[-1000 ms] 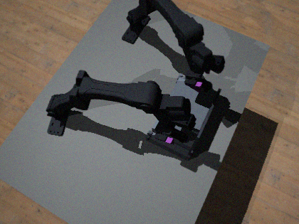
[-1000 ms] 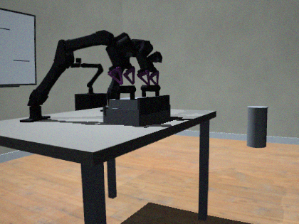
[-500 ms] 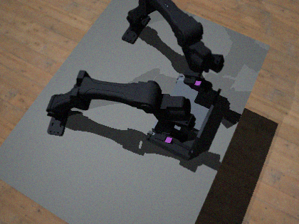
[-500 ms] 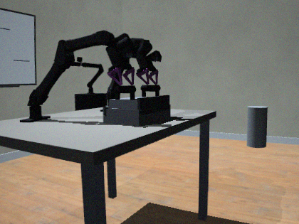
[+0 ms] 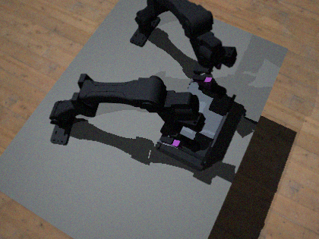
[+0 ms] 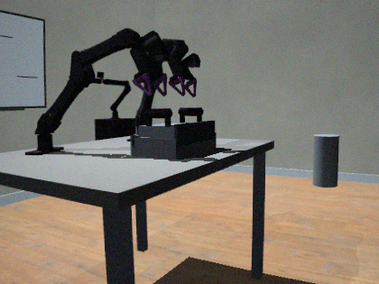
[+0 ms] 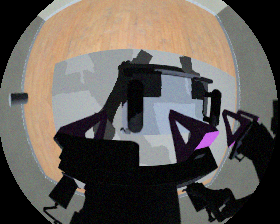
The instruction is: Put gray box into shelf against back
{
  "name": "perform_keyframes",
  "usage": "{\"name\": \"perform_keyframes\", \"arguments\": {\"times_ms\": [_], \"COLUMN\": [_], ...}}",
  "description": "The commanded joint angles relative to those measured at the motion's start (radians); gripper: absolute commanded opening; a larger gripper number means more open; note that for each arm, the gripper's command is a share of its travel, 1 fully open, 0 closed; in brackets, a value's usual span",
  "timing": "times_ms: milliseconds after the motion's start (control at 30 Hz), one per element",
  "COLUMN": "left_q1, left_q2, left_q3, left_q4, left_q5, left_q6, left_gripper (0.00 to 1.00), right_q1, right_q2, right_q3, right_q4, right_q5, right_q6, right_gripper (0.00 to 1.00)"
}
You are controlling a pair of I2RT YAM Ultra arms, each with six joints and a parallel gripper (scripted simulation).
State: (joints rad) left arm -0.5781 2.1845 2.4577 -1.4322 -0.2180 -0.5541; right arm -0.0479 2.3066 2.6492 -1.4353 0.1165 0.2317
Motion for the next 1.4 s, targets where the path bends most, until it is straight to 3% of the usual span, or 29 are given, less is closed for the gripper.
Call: {"name": "perform_keyframes", "arguments": {"times_ms": [0,67,100,133,1367], "left_q1": [-0.01,0.014,0.013,-0.001,-0.006], "left_q2": [0.017,0.021,-0.031,-0.029,0.008], "left_q3": [0.068,0.05,0.013,-0.006,0.043], "left_q4": [-0.049,-0.017,0.012,0.023,-0.024], "left_q5": [-0.012,-0.012,-0.012,-0.012,-0.012], "left_q6": [-0.012,-0.011,-0.012,-0.013,-0.009], "left_gripper": [1.0,1.0,1.0,1.0,1.0], "right_q1": [0.014,0.006,0.004,0.006,0.004], "right_q2": [-0.008,0.051,-0.021,0.012,0.025], "right_q3": [0.063,0.06,0.081,0.085,0.123], "right_q4": [-0.05,-0.05,-0.059,-0.063,-0.085], "right_q5": [0.01,0.01,0.009,0.01,0.009], "right_q6": [0.009,0.009,0.012,0.01,0.01], "right_gripper": [1.0,1.0,1.0,1.0,1.0]}}
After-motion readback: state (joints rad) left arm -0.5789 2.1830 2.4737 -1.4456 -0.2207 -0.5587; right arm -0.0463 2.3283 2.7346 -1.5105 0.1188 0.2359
